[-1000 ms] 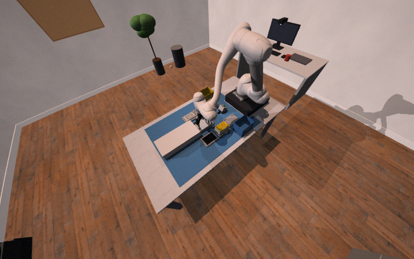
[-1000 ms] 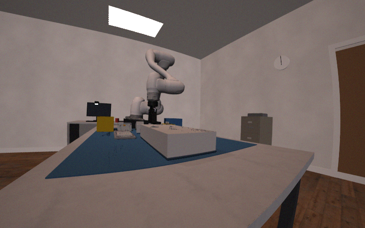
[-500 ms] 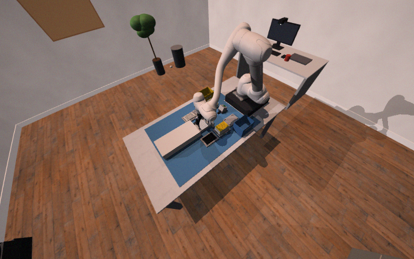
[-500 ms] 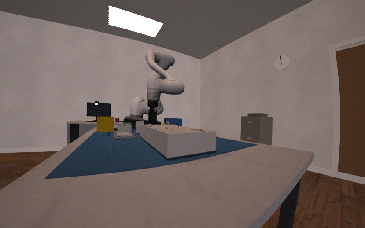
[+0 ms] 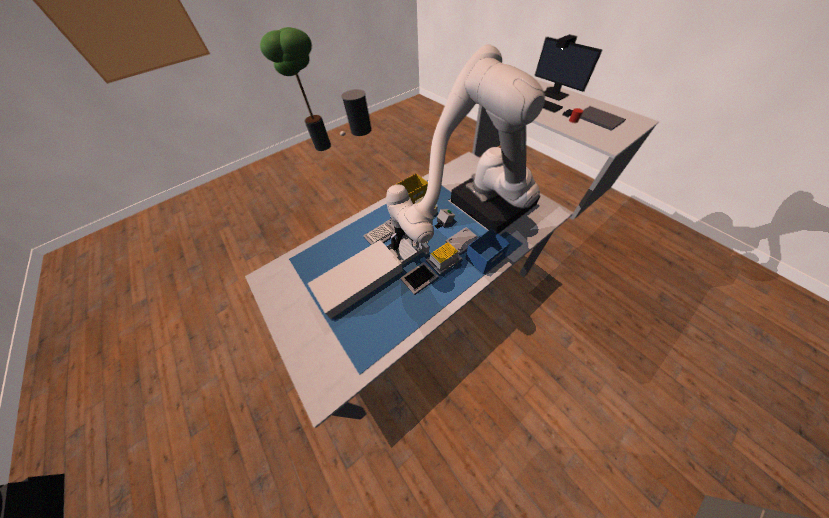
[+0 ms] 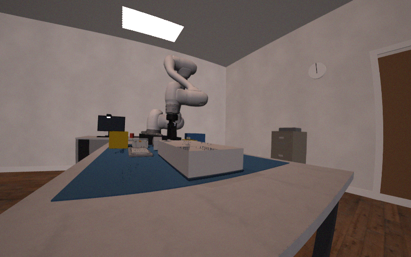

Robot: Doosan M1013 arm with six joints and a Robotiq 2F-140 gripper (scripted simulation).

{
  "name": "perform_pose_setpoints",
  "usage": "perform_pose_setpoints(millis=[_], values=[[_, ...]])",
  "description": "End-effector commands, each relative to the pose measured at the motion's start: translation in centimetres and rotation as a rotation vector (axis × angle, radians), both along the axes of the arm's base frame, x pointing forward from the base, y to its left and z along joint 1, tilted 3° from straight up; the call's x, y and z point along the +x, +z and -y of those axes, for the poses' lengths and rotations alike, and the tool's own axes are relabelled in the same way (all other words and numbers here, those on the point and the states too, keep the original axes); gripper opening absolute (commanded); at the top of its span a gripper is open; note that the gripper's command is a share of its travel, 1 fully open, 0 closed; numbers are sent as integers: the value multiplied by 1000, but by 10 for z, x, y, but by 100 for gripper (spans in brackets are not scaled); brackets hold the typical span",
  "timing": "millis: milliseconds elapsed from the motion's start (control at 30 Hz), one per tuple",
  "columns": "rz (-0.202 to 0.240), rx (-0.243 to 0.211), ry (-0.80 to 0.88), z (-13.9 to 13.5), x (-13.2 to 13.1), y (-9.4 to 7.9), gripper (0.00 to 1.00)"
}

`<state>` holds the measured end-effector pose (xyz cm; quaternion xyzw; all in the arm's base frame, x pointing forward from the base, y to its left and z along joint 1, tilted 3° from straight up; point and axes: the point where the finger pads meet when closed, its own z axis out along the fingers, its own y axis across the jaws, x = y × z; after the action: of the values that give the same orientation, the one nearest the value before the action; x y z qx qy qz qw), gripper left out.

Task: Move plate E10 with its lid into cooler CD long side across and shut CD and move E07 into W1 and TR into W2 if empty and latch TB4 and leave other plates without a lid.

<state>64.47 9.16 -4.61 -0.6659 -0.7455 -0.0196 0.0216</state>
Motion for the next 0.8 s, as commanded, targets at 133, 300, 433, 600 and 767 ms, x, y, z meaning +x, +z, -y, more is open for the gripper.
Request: perform_pose_setpoints(millis=[133,300,433,600,767], values=[[-1,0,0,0,1,0,0],[-1,0,0,0,1,0,0],[-1,0,0,0,2,0,0],[-1,0,0,0,2,0,0],[-1,0,0,0,2,0,0]])
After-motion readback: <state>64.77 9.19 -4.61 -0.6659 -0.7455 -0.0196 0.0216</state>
